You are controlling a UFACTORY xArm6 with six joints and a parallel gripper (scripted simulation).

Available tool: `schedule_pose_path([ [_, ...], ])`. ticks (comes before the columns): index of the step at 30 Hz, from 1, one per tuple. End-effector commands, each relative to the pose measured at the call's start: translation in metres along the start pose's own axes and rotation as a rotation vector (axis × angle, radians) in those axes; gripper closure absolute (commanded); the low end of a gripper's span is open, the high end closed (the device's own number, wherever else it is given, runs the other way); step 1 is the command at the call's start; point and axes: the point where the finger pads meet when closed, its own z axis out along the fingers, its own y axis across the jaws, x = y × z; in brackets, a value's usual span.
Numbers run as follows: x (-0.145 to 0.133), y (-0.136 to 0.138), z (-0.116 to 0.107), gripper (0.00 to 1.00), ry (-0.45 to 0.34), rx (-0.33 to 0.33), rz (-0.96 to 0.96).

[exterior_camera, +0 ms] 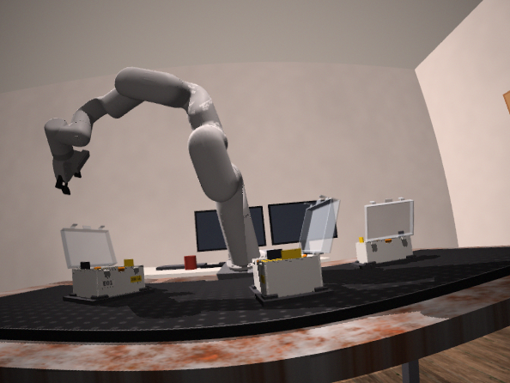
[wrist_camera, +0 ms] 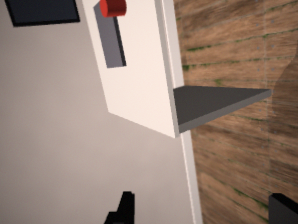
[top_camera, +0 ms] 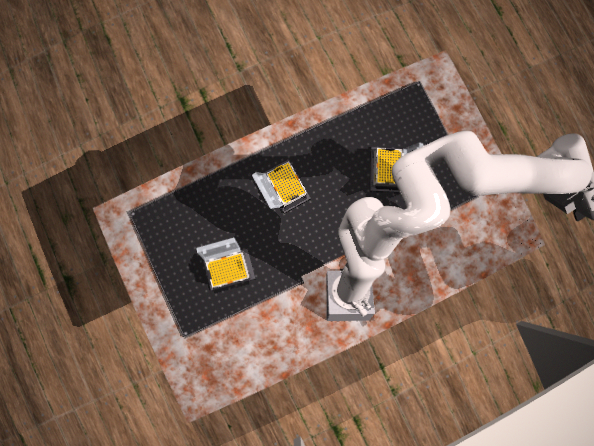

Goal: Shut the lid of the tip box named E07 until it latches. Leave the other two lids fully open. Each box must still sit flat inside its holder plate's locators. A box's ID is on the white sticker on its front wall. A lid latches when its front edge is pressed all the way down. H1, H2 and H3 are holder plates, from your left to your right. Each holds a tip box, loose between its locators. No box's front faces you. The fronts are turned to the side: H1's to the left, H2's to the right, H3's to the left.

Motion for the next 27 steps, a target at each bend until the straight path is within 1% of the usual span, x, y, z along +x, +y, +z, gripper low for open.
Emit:
schedule_pose_path([
  [1,0.008,-0.014,0.009,0.00,0.009,0.008,0.004],
  [6,0.020,-0.031,0.022,0.00,0.009,0.008,0.004],
  [9,0.029,-0.041,0.029,0.00,0.097,0.051,0.005],
  [11,0.029,-0.041,0.029,0.00,0.097,0.051,0.005],
  [20,0.055,-0.071,0.050,0.00,0.097,0.051,0.005],
  [23,0.065,-0.080,0.056,0.00,0.187,0.088,0.008],
  [27,0.074,-0.090,0.062,0.00,0.187,0.088,0.007],
])
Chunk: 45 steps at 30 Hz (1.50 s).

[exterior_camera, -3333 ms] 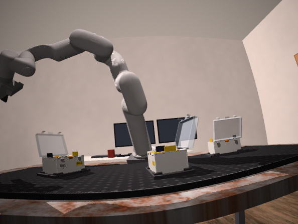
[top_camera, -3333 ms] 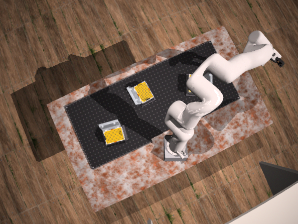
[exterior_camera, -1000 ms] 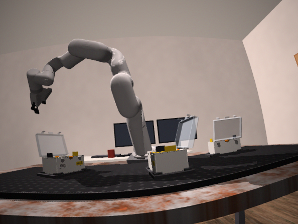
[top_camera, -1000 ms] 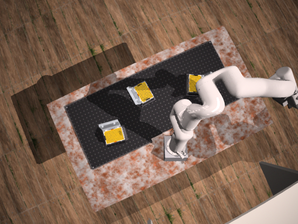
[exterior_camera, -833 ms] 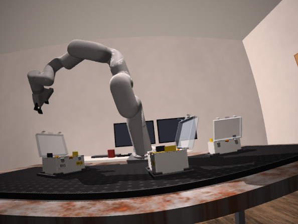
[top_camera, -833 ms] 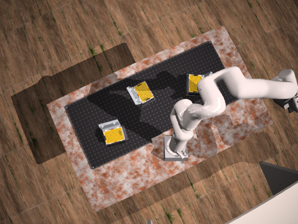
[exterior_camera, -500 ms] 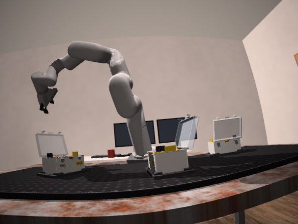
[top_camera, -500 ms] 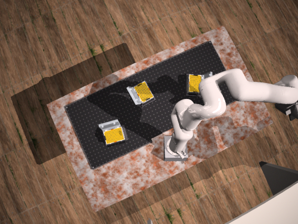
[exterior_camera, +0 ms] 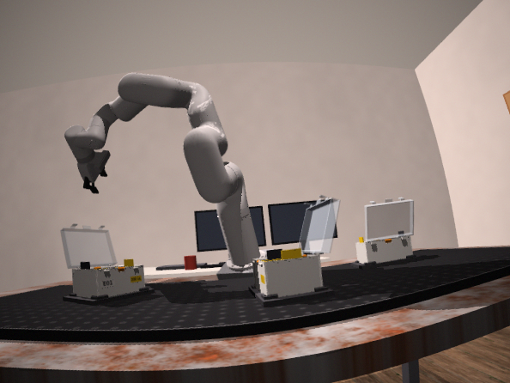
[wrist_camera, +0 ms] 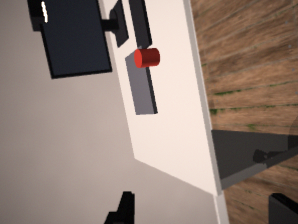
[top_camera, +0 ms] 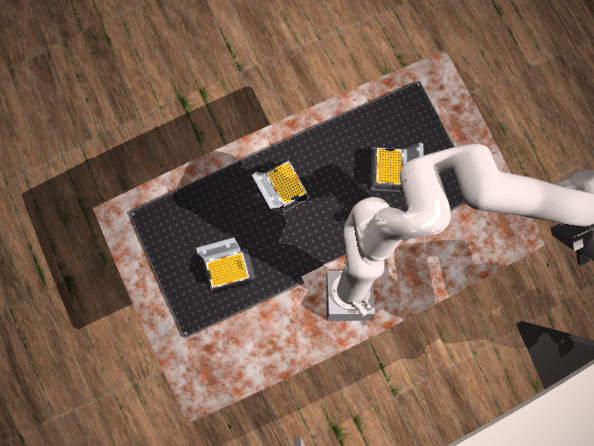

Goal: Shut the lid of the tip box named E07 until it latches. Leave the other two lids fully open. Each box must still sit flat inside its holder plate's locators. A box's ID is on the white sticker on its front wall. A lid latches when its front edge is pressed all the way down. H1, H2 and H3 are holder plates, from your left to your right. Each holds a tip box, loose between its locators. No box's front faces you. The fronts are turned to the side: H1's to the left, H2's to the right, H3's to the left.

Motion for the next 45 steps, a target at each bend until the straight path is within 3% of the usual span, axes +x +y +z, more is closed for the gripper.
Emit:
schedule_pose_path([
  [1,0.003,-0.007,0.003,0.00,0.002,0.004,0.004],
  [7,0.019,-0.025,0.020,0.00,0.002,0.004,0.004],
  [10,0.029,-0.034,0.028,0.00,0.094,0.034,0.007],
  [20,0.054,-0.057,0.048,0.00,0.094,0.034,0.006],
  [23,0.065,-0.066,0.055,0.00,0.188,0.057,0.010],
  [35,0.099,-0.094,0.077,0.00,0.188,0.057,0.010],
  [38,0.111,-0.101,0.082,0.00,0.283,0.073,0.015],
  [45,0.138,-0.120,0.095,0.00,0.283,0.073,0.015],
])
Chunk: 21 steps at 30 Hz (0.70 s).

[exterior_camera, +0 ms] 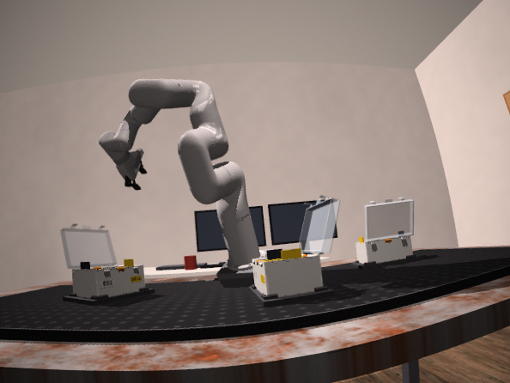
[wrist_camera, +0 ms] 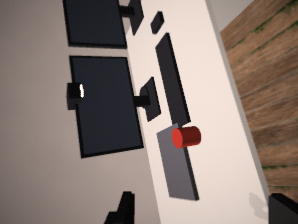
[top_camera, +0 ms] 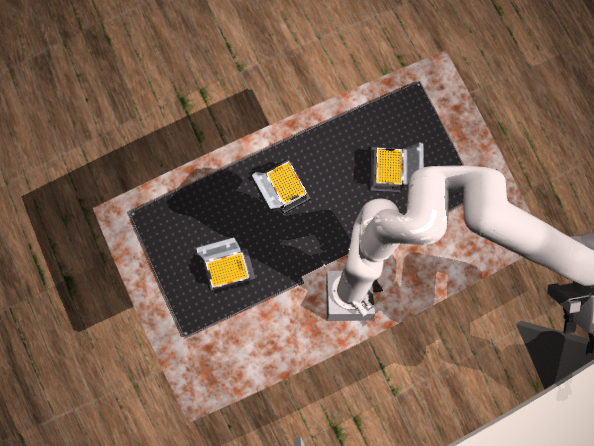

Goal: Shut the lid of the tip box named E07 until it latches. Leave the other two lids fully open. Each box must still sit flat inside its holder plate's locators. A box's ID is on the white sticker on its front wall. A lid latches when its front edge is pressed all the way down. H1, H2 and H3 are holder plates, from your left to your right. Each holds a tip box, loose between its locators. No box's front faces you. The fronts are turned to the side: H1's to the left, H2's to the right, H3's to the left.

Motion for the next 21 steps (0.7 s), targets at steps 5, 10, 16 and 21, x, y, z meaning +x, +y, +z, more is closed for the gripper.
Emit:
schedule_pose_path([
  [5,0.023,-0.019,0.019,0.00,0.092,0.011,0.007],
  [10,0.033,-0.026,0.028,0.00,0.092,0.011,0.007],
  [16,0.054,-0.040,0.044,0.00,0.125,0.011,0.009],
  [21,0.073,-0.050,0.056,0.00,0.187,0.012,0.012],
])
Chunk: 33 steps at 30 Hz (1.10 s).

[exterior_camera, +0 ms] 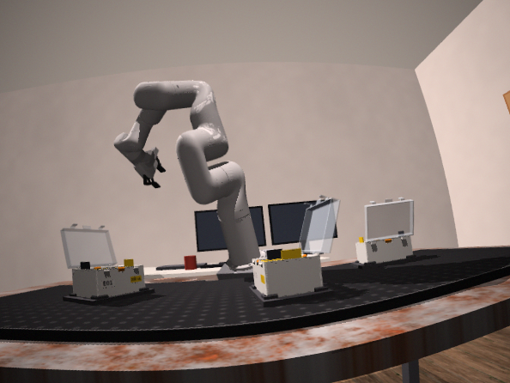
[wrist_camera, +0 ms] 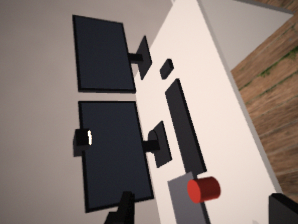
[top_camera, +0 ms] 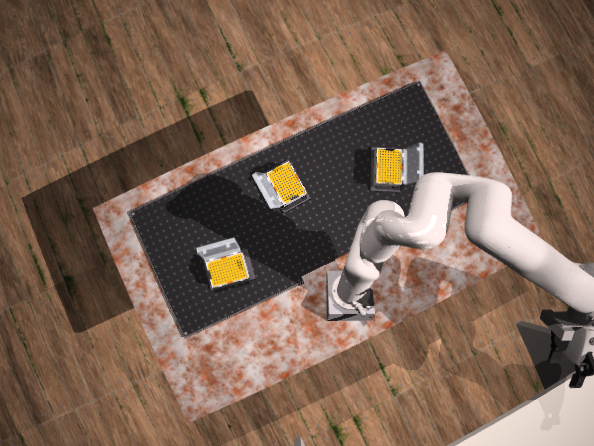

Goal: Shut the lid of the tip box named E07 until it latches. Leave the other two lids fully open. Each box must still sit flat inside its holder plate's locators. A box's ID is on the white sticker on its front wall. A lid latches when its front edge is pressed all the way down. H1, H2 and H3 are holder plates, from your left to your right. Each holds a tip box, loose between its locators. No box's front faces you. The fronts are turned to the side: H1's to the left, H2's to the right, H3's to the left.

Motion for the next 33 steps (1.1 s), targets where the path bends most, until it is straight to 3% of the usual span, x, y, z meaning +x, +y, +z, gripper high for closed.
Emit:
schedule_pose_path([
  [1,0.011,-0.010,0.010,0.00,0.010,0.002,0.004],
  [7,0.024,-0.018,0.023,0.00,0.010,0.002,0.004],
  [10,0.035,-0.023,0.031,0.00,0.106,-0.004,0.009],
  [20,0.064,-0.038,0.054,0.00,0.106,-0.004,0.008],
  [23,0.076,-0.043,0.062,0.00,0.200,-0.016,0.013],
  [31,0.108,-0.056,0.083,0.00,0.200,-0.016,0.013],
  [33,0.117,-0.058,0.087,0.00,0.266,-0.030,0.016],
])
